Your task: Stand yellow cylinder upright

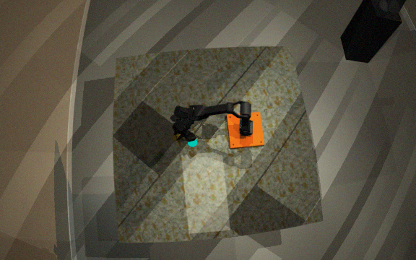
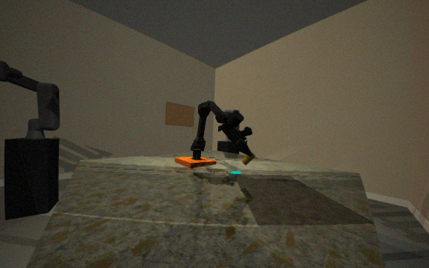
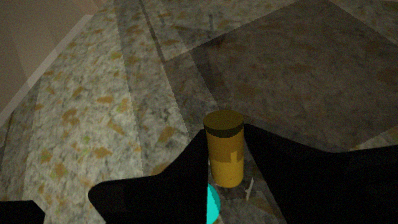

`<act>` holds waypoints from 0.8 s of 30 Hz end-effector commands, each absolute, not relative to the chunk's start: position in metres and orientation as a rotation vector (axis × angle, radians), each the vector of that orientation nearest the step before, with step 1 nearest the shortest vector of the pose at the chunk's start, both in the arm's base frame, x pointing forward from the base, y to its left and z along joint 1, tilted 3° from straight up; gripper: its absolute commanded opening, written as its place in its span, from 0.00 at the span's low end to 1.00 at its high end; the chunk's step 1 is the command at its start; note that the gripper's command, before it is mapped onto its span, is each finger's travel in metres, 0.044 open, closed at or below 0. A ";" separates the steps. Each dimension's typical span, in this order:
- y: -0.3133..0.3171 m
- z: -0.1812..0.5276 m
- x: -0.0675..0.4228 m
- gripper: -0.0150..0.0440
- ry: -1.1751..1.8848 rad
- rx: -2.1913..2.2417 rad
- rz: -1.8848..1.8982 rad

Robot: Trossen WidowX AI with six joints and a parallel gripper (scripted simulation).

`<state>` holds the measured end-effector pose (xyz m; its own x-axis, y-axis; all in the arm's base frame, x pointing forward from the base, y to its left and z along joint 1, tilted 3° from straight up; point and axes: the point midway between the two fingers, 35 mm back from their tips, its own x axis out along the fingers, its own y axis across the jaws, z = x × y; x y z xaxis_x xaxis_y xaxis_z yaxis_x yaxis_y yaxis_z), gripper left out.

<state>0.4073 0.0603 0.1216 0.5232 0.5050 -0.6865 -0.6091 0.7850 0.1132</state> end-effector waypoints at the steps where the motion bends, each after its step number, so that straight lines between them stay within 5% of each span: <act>1: 0.060 0.121 0.407 0.43 0.745 -0.126 0.674; 24: 0.054 0.123 0.407 0.43 0.613 -0.062 0.690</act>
<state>0.4087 0.0543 0.1233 0.5962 0.5657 -0.5697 -0.6116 0.7797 0.1341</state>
